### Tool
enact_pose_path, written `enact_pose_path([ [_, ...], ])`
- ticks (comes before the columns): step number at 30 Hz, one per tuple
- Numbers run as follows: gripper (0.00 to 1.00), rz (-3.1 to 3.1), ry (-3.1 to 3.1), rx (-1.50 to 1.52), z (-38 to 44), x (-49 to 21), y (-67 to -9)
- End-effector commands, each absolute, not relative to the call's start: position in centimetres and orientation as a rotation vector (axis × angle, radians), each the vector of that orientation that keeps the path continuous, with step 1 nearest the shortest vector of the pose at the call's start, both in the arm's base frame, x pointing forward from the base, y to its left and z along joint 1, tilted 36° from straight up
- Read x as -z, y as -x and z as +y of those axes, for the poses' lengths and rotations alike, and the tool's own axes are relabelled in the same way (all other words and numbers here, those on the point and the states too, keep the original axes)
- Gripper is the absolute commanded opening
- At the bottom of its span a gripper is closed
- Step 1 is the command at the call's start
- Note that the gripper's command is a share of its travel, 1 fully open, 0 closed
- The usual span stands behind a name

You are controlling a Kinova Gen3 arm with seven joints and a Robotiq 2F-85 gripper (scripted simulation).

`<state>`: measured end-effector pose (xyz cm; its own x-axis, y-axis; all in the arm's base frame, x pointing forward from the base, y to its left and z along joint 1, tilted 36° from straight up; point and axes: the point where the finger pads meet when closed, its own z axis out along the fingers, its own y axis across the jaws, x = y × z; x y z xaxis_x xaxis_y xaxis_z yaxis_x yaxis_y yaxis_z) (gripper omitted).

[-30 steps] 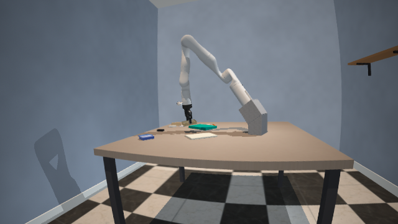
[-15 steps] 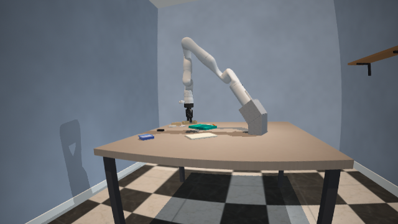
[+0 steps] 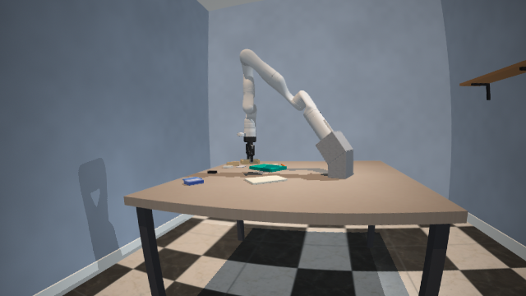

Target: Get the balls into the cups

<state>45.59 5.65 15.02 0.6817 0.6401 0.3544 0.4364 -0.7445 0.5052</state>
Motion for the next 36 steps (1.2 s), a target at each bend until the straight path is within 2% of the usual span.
enact_pose_path([
  [1,0.72,0.851,-2.507,-0.737,5.76,-14.81,-45.31],
  [20,0.72,0.863,-2.56,-0.654,5.75,-14.89,-45.42],
  [36,0.72,0.854,-2.522,-0.711,5.76,-14.83,-45.34],
])
